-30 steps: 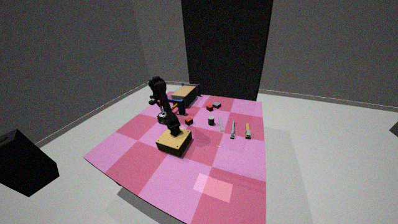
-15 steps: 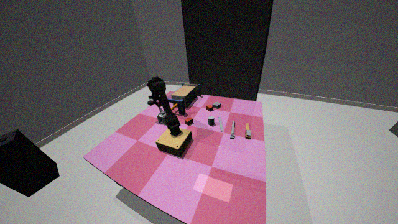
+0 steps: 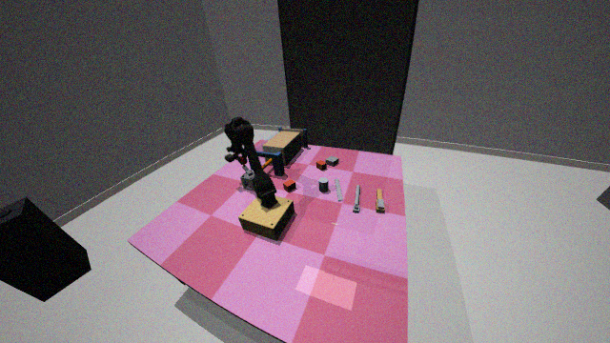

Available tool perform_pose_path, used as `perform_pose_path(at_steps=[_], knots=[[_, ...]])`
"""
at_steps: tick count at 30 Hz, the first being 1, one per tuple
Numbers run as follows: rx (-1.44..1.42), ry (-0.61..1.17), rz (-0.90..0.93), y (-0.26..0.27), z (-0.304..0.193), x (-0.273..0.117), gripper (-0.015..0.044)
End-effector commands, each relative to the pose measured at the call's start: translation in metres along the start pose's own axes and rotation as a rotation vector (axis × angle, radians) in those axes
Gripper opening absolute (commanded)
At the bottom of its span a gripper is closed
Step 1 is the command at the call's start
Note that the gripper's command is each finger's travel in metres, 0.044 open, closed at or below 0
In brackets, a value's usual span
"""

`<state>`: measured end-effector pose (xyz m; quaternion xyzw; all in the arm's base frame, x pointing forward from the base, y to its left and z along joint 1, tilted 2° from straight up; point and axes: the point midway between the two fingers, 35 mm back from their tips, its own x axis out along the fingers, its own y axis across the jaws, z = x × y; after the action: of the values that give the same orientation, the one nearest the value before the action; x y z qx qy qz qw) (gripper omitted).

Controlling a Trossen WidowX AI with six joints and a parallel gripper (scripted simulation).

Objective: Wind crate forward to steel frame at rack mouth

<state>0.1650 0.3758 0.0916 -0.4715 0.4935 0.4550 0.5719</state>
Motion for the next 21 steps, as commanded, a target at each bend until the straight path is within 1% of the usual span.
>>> perform_pose_path(at_steps=[1,21], knots=[[-0.043,0.014,0.061,0.031,0.000,0.002,0.0000],[-0.043,0.014,0.062,0.041,-0.002,0.002,0.0000]])
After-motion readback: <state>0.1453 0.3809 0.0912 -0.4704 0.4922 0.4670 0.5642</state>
